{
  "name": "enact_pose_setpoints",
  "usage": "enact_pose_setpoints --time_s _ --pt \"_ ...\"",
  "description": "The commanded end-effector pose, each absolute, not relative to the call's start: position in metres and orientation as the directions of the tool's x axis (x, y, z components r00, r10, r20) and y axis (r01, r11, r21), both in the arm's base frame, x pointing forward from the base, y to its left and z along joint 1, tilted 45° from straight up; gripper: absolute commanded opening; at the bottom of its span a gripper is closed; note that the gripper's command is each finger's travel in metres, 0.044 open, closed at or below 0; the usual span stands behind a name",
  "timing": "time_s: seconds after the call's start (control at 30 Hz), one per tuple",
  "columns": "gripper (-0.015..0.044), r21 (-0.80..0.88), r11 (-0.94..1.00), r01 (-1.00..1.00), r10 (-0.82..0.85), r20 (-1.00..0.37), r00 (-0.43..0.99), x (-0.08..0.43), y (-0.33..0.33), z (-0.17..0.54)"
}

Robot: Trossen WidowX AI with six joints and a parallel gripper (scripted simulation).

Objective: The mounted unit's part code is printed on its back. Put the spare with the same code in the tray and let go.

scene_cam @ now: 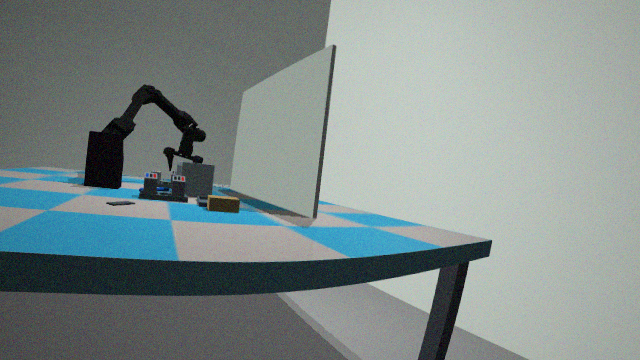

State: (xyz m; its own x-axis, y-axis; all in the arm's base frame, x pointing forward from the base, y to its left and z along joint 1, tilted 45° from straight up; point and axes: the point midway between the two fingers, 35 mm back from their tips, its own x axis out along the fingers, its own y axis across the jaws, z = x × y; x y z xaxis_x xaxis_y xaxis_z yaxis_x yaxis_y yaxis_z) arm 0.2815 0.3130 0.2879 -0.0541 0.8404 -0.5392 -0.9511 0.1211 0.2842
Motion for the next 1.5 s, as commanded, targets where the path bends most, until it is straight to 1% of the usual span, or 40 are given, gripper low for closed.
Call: enact_pose_setpoints --time_s 0.0,0.2,0.4,0.6,0.83,0.93,1.47 --pt "0.044 0.342 0.289 -0.894 0.788 -0.615 0.02 0.327 0.266 0.254" --pt "0.044 0.421 0.499 -0.757 0.711 -0.698 0.081 0.374 0.185 0.211" --pt "0.044 0.494 0.657 -0.569 0.653 -0.751 0.102 0.397 0.094 0.171" --pt "0.044 0.572 0.747 -0.339 0.631 -0.77 0.09 0.394 0.002 0.136" --pt "0.044 0.68 0.729 -0.079 0.685 -0.726 0.06 0.372 -0.081 0.104" --pt "0.044 0.699 0.714 -0.029 0.7 -0.712 0.06 0.366 -0.096 0.099" --pt "0.044 0.699 0.714 -0.029 0.7 -0.712 0.06 0.366 -0.096 0.099"
